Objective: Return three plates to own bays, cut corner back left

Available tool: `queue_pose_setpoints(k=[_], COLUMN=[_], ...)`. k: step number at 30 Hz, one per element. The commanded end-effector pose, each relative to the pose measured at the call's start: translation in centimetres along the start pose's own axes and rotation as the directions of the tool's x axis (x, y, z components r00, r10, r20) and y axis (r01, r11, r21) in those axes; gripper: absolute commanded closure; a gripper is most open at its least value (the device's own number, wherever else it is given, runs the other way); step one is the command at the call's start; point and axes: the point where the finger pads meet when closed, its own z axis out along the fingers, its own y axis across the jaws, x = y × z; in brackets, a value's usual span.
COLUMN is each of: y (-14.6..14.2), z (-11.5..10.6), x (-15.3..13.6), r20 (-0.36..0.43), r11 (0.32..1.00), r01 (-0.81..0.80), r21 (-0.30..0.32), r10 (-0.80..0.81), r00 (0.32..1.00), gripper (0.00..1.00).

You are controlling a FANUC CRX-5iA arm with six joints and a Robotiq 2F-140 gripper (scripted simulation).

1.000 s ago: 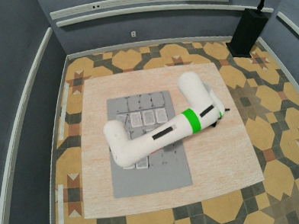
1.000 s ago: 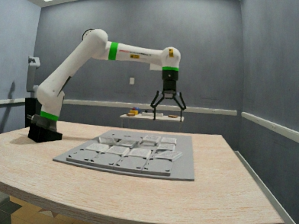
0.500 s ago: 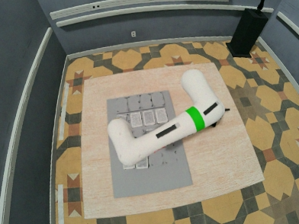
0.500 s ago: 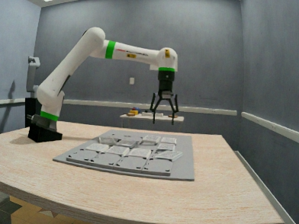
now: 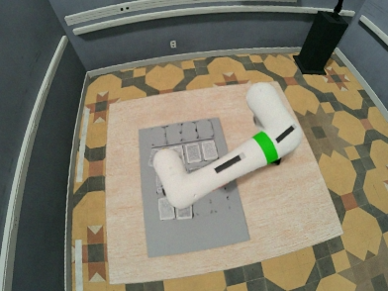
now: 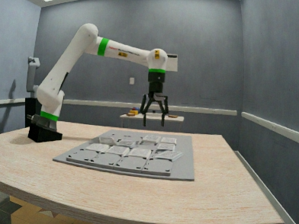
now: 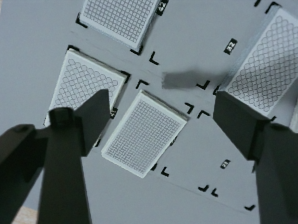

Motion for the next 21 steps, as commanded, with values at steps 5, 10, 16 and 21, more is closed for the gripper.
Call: queue_pose_setpoints(k=[5, 10, 16, 21], y=[3.0, 4.9, 6.5, 8.4], z=[0.5, 1.0, 1.3, 1.8], x=[-0.3, -0.5, -0.7, -0.9], r20=[-0.002, -0.002, -0.002, -0.002], r11=[1.000, 1.000, 1.000, 1.000], r01=[0.003, 0.003, 0.003, 0.003], r21=[0.009, 0.009, 0.008, 0.008], r10=[-0.003, -0.003, -0.003, -0.003], r00=[1.000, 1.000, 1.000, 1.000], gripper=[0.30, 0.30, 0.30, 0.30])
